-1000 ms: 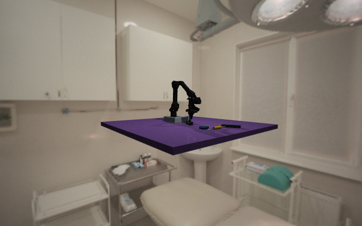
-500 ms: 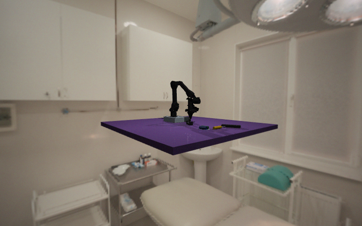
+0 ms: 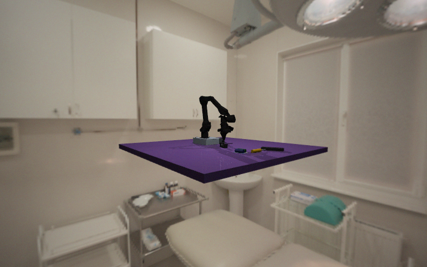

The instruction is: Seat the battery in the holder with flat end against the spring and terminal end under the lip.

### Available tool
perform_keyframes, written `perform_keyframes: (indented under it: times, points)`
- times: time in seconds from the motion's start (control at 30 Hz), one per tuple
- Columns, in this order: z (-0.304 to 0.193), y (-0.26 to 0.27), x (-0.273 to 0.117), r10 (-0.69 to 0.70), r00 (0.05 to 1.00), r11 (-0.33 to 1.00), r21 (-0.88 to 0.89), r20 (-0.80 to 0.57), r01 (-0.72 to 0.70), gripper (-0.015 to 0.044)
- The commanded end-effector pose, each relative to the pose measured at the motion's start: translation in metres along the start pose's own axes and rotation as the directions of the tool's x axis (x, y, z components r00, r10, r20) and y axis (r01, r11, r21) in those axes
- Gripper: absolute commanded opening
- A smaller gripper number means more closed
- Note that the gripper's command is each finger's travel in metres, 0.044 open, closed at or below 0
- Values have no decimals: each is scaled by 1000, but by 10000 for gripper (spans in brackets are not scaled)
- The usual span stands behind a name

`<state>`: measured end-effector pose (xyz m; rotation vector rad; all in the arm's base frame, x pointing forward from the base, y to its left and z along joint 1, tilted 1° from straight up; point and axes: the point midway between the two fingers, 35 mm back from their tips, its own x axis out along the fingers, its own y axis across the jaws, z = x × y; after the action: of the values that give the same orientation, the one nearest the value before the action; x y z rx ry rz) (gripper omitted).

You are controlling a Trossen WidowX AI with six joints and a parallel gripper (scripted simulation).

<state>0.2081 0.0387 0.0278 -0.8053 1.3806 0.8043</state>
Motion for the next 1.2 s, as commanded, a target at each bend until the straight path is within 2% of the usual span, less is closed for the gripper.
perform_keyframes:
  times: [0.0,0.33,0.67,1.07,1.17]
  points:
    - [-3,9,2,10,1000,1000,4,-8,-10,0]
    - [-2,12,-3,8,1000,1000,-1,-7,-8,0]
    - [-3,14,-76,10,1000,1000,4,-8,-10,0]
    - [-3,14,-75,11,1000,1000,1,-10,-11,0]
    - [-3,15,-69,11,1000,988,-151,-10,-12,79]
